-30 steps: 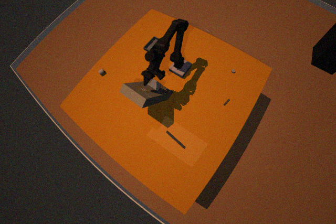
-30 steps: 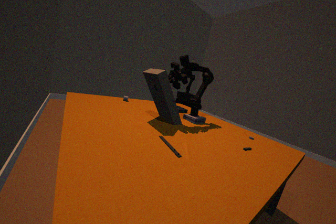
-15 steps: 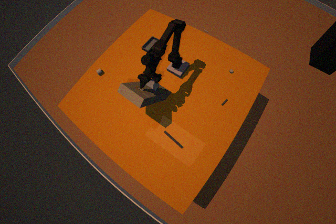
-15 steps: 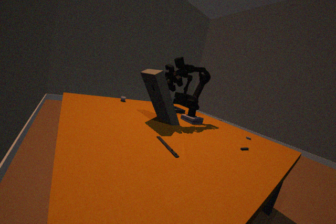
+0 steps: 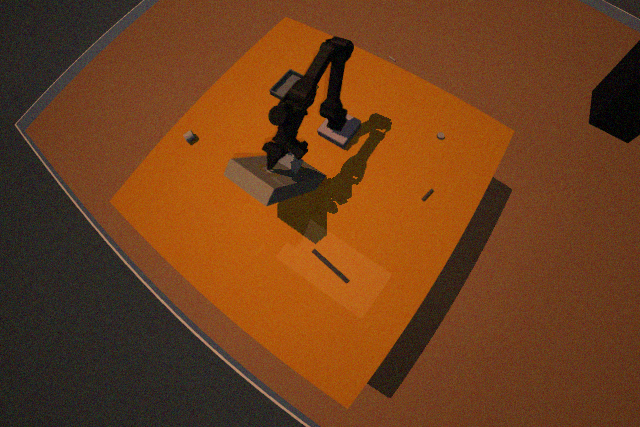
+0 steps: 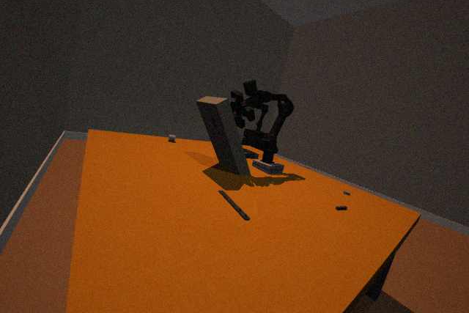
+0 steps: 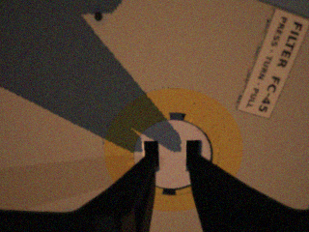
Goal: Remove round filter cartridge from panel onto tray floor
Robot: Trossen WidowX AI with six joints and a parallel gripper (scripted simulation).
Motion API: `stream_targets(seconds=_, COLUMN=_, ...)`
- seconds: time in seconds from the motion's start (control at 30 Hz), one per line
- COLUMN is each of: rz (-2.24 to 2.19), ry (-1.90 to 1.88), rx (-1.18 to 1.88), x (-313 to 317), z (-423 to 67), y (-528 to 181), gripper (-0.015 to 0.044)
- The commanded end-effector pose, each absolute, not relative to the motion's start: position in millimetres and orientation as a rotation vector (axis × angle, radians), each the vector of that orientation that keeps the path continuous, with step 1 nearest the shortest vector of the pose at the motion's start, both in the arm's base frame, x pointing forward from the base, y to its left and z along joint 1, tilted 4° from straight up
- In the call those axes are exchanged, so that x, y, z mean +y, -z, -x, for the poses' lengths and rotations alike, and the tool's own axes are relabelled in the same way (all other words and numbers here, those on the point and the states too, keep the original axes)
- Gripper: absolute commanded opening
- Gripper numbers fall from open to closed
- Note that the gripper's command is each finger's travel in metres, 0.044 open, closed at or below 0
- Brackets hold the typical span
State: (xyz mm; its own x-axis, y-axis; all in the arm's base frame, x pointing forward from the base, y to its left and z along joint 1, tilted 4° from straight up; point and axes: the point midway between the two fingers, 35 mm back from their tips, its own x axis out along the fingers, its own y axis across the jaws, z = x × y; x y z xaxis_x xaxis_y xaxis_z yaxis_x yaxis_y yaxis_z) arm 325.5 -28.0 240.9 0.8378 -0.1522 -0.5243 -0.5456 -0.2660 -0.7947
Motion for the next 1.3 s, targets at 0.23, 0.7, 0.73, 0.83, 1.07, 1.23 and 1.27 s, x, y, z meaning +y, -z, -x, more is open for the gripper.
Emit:
stream_targets(seconds=0.23, rz=1.832, ry=-0.414, rx=0.525, x=-27.7, z=-326.2, y=-241.8, gripper=0.0090)
stream_targets(seconds=0.7, rz=1.832, ry=-0.413, rx=0.525, x=-28.1, z=-328.6, y=-240.1, gripper=0.0090)
stream_targets(seconds=0.73, rz=1.832, ry=-0.413, rx=0.525, x=-28.0, z=-328.5, y=-240.0, gripper=0.0090)
stream_targets(seconds=0.83, rz=1.832, ry=-0.413, rx=0.525, x=-27.9, z=-328.5, y=-240.0, gripper=0.0090)
stream_targets(seconds=1.07, rz=1.832, ry=-0.413, rx=0.525, x=-28.4, z=-331.2, y=-238.2, gripper=0.0090)
stream_targets(seconds=1.23, rz=1.832, ry=-0.413, rx=0.525, x=-29.0, z=-334.5, y=-236.2, gripper=0.0090)
stream_targets(seconds=1.27, rz=1.832, ry=-0.413, rx=0.525, x=-29.2, z=-335.7, y=-235.4, gripper=0.0090)
